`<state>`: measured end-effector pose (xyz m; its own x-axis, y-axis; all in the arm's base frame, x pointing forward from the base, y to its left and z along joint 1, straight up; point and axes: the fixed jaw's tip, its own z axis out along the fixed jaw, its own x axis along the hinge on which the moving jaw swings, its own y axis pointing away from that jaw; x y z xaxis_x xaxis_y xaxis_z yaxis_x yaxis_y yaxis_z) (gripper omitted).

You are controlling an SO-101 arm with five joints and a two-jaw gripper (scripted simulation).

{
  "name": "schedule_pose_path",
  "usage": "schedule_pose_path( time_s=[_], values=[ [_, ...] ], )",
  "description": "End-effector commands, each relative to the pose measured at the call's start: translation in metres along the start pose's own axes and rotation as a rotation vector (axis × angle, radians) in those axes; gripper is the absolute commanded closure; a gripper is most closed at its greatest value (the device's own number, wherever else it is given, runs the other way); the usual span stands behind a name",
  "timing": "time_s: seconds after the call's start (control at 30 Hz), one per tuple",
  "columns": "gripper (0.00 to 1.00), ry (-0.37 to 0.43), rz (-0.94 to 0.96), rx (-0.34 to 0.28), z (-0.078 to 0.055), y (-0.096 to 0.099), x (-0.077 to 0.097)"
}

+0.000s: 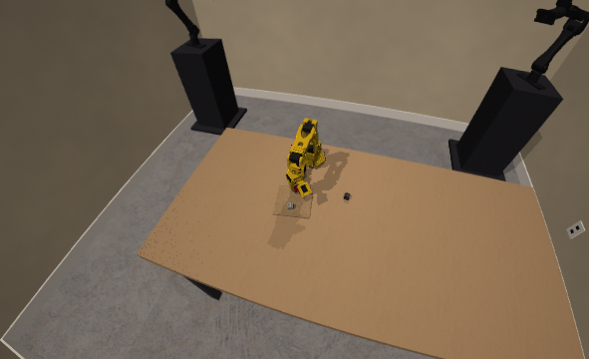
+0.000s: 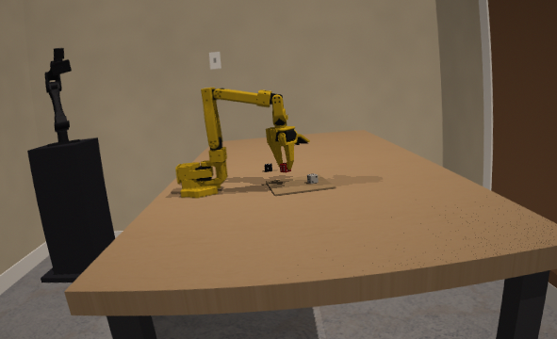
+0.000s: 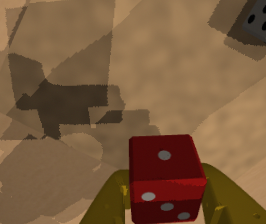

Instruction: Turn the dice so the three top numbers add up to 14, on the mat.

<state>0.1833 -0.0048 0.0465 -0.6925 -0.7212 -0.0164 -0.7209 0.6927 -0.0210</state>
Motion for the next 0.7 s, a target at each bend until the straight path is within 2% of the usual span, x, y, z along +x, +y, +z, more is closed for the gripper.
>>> schedule_pose_path(
  time_s=[0.0, 0.67],
  values=[
    [1.00, -0.016, -0.003, 0.016, -0.0016, -0.0009, -0.0034],
    [1.00, -0.016, -0.003, 0.016, 0.0045, -0.0009, -0.0035]
  ],
)
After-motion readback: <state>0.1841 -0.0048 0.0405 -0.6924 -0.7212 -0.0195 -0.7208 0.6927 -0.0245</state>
